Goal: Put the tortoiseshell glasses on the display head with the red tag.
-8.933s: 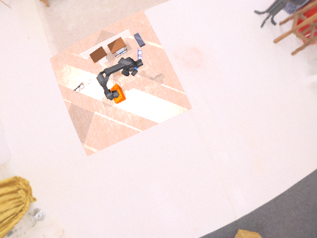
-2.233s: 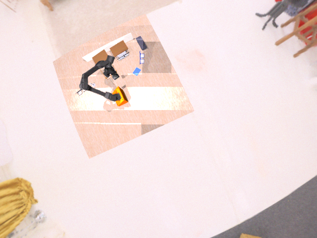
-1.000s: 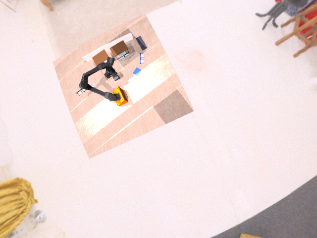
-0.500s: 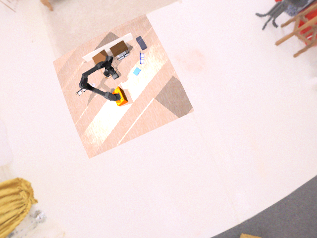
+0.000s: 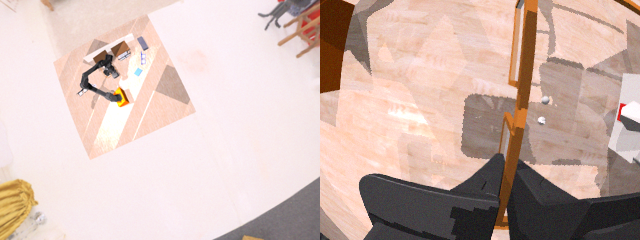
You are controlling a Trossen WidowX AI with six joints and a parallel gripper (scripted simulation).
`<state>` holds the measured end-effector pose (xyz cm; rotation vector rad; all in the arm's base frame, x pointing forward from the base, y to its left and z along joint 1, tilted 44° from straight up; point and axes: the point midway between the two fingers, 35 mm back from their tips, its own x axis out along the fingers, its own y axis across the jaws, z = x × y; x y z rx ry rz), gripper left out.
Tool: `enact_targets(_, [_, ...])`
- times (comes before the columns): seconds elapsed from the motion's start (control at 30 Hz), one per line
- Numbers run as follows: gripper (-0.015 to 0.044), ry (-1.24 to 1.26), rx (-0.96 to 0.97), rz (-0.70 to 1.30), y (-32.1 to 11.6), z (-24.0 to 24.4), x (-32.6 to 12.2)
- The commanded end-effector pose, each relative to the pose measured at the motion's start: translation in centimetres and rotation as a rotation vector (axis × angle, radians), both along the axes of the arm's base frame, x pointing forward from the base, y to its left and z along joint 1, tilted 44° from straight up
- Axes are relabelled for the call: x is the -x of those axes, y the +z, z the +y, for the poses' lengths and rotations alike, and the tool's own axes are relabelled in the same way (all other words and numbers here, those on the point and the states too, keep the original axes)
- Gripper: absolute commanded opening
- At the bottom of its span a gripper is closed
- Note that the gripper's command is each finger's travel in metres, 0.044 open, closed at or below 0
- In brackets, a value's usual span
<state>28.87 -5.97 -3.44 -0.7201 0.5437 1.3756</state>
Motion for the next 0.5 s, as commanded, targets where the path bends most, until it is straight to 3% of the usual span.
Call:
enact_targets(0.0, [0.0000, -0.003, -0.007, -0.001, 0.1, 0.0, -0.6])
enact_targets(0.47, [0.0000, -0.003, -0.007, -0.002, 0.3, 0.0, -2.7])
